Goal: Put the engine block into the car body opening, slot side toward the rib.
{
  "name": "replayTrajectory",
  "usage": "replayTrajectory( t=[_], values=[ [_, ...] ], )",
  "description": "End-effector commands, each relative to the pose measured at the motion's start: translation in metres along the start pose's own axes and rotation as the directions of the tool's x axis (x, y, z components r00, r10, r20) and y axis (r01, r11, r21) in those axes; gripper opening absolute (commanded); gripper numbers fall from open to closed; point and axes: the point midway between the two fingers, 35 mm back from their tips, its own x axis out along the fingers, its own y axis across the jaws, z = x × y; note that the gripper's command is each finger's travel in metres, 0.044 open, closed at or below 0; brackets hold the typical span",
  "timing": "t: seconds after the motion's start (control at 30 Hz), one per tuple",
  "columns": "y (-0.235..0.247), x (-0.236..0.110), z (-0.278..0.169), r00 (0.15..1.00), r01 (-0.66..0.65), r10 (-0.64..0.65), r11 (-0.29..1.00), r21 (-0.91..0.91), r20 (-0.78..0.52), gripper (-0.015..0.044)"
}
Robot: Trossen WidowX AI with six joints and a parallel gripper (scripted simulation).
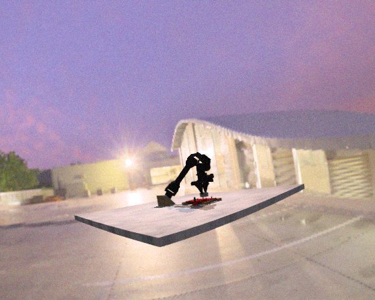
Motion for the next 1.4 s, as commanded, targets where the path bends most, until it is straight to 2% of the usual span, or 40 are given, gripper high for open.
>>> replayTrajectory(
  t=[0.0, 0.23, 0.83, 0.97, 1.2, 1.37],
  values=[
    [0.0017, -0.0009, 0.0004, 1.0, -0.003, 0.003, 1.0, -0.015, 0.006, 0.0159],
    [0.0011, -0.0009, 0.0004, 1.0, -0.003, 0.003, 0.996, 0.087, 0.006, 0.0159],
    [0.0007, -0.0009, 0.0003, 1.0, -0.003, 0.003, 0.991, 0.131, 0.006, 0.0159],
    [0.0007, -0.0009, 0.0003, 1.0, -0.003, 0.003, 0.997, 0.083, 0.006, 0.0159],
    [0.0009, -0.0009, 0.0003, 1.0, -0.002, 0.003, 0.994, -0.11, 0.006, 0.0159],
    [0.0009, -0.0009, 0.0003, 1.0, -0.002, 0.003, 0.995, -0.1, 0.006, 0.0159]
  ],
)
